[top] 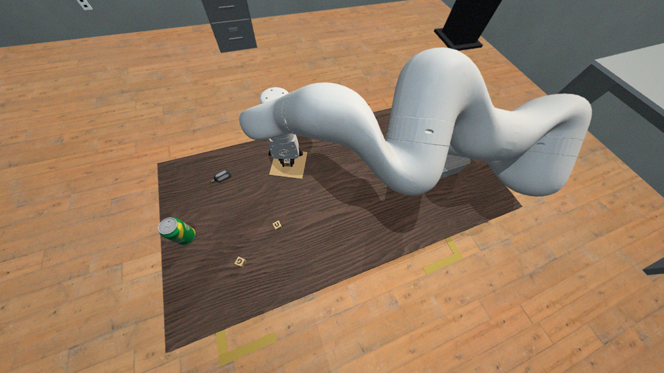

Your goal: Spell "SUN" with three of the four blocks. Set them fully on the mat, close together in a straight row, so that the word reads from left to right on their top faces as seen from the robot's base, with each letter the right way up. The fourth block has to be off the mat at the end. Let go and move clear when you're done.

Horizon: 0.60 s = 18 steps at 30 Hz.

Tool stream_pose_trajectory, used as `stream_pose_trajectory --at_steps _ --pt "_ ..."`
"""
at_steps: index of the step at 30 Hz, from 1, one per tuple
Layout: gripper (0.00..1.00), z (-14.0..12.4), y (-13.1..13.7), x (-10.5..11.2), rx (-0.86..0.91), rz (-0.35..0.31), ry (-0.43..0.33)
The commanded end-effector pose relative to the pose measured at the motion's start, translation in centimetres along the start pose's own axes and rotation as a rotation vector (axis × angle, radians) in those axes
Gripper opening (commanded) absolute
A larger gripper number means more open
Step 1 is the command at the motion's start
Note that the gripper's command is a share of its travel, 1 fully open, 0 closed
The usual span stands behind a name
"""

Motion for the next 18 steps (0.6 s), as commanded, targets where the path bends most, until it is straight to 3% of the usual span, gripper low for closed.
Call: stream_pose_trajectory --at_steps 1,10,18 --pt "0.23 0.0 -0.2 -2.4 0.001 0.003 0.000" --pt "0.23 0.1 -0.2 -4.6 0.001 0.003 0.000" --pt "0.23 0.1 -0.2 -4.9 0.001 0.003 0.000"
Point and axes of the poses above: the point where the finger pads meet when closed, its own x axis back along the fingers, its own y axis across the jaws, z = x × y, the point moved 8 cm from there along x, back along the fingers, and after that the axes turned 13 degrees about x, right-handed, at the moved point
